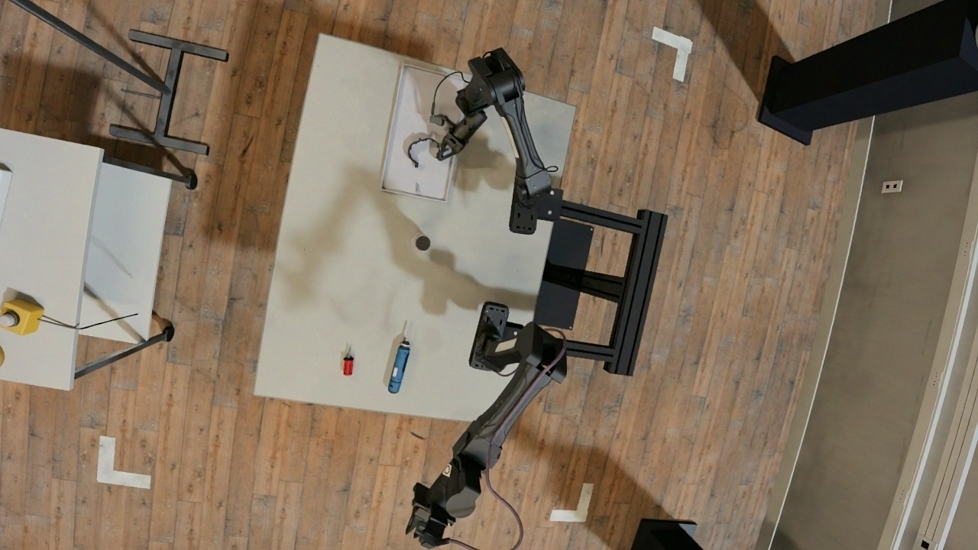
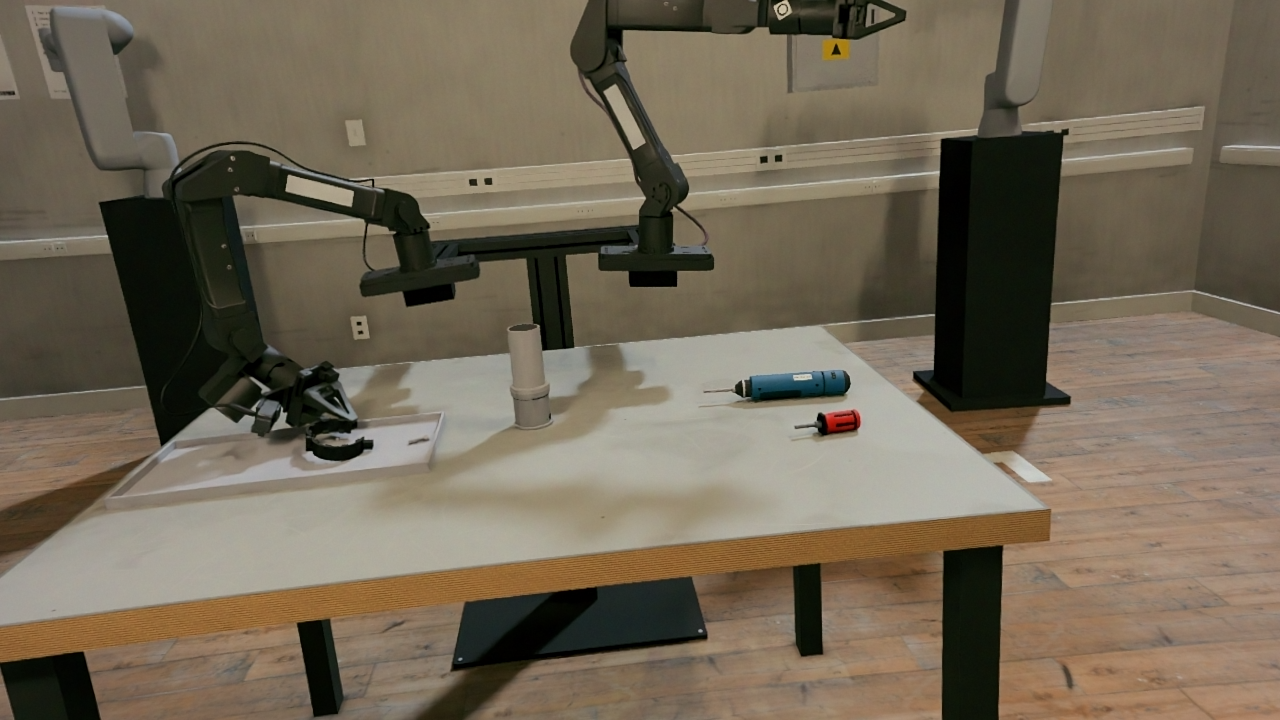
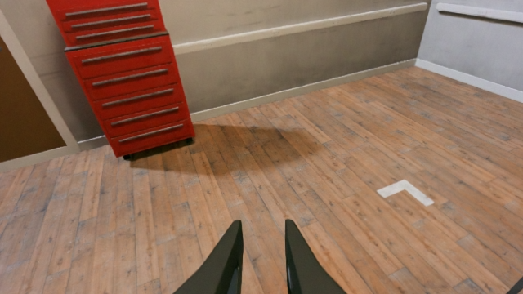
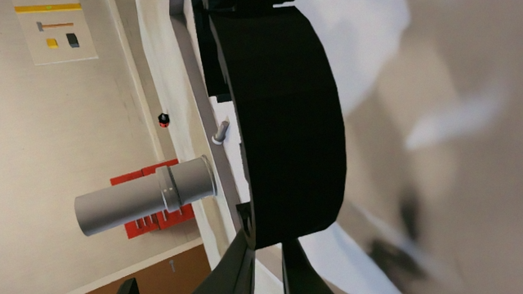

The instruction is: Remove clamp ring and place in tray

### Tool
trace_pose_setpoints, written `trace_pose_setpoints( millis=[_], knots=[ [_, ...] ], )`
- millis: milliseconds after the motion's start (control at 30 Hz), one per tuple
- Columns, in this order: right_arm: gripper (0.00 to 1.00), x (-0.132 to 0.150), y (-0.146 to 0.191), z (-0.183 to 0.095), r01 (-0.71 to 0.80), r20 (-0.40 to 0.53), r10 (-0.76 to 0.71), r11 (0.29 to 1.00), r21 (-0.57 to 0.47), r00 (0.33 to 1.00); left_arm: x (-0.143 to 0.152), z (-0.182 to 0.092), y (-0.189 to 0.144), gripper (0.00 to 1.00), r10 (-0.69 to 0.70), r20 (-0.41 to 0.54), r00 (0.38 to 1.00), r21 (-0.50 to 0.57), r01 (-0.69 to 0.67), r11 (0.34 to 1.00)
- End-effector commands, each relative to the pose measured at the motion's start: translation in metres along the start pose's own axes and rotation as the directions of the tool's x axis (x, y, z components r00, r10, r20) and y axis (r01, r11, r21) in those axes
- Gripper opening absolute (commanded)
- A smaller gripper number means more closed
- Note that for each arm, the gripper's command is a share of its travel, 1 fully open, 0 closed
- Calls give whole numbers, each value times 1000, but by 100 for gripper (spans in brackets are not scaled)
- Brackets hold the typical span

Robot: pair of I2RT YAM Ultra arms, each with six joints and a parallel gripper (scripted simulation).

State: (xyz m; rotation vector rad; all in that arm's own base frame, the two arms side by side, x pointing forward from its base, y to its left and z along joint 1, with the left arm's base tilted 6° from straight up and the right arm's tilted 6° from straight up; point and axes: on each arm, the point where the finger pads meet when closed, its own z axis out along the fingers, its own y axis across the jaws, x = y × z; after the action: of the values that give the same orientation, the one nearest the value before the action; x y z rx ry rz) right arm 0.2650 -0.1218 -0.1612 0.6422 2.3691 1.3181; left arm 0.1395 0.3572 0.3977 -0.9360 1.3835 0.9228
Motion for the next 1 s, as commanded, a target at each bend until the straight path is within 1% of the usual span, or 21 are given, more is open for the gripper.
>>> trace_pose_setpoints(
  millis=[0,167,567,600,967],
  knots=[
    [6,7,5,7,-3,-5,3,1000,-27,1000,-28,-8,3,20,-11,61,998,-14,12,1000],
    [6,1,4,4,14,5,-14,1000,-20,1000,-28,-8,3,20,-11,61,998,-14,12,1000],
    [6,1,4,5,13,5,-13,1000,-21,1000,-28,-8,3,20,-11,61,998,-14,12,1000],
    [9,1,4,5,13,5,-13,1000,-21,1000,-28,-8,3,20,-11,61,998,-14,12,1000],
    [9,1,4,5,13,5,-13,1000,-21,1000,-28,-8,3,20,-11,61,998,-14,12,1000]
  ],
)
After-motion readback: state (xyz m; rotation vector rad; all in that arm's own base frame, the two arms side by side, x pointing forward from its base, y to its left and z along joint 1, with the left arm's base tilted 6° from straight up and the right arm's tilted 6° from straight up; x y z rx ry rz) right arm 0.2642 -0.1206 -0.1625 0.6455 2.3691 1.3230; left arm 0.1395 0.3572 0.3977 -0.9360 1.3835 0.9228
